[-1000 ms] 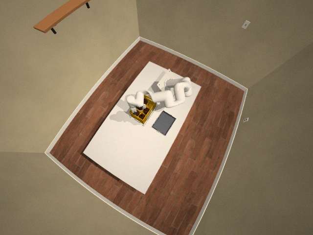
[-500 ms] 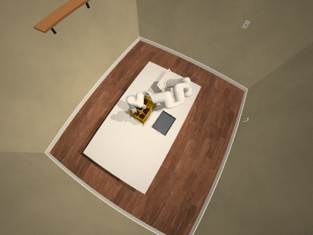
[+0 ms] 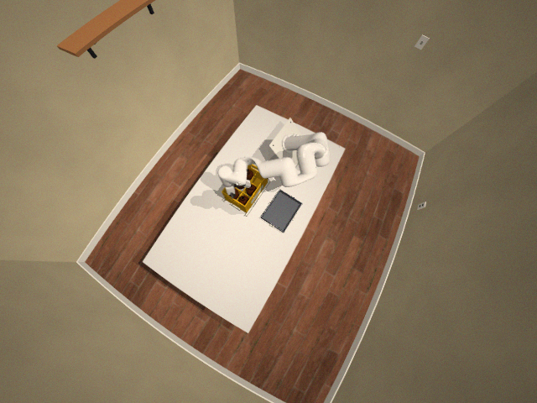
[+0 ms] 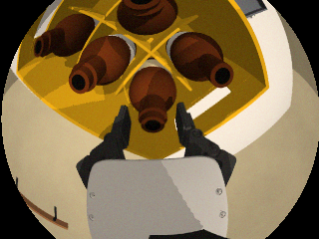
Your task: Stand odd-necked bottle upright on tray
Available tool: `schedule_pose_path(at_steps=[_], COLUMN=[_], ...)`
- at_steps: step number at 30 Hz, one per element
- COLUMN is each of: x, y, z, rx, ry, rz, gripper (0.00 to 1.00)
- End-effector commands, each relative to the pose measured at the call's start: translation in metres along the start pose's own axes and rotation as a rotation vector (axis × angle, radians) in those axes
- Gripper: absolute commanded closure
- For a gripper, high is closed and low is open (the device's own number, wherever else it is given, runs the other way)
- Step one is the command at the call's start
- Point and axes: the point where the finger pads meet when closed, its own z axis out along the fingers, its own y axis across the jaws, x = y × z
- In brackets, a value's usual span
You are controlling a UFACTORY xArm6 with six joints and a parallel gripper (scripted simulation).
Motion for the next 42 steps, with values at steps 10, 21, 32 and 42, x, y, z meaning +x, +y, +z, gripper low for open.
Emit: schedule_pose_path(at_steps=[10, 21, 32, 42], x=[-0.0012, -0.0012, -0.0012, -0.0012], y=[0.0008, 0.0008, 0.0008, 0.0008], z=[-0.001, -0.001, -0.001, -0.001], rx=[-0.001, -0.001, -0.001, -0.001], ry=[-0.004, -0.004, -0.004, -0.004], rz=[-0.001, -0.001, -0.001, -0.001], gripper=[0.35, 1.0, 1.0, 1.0])
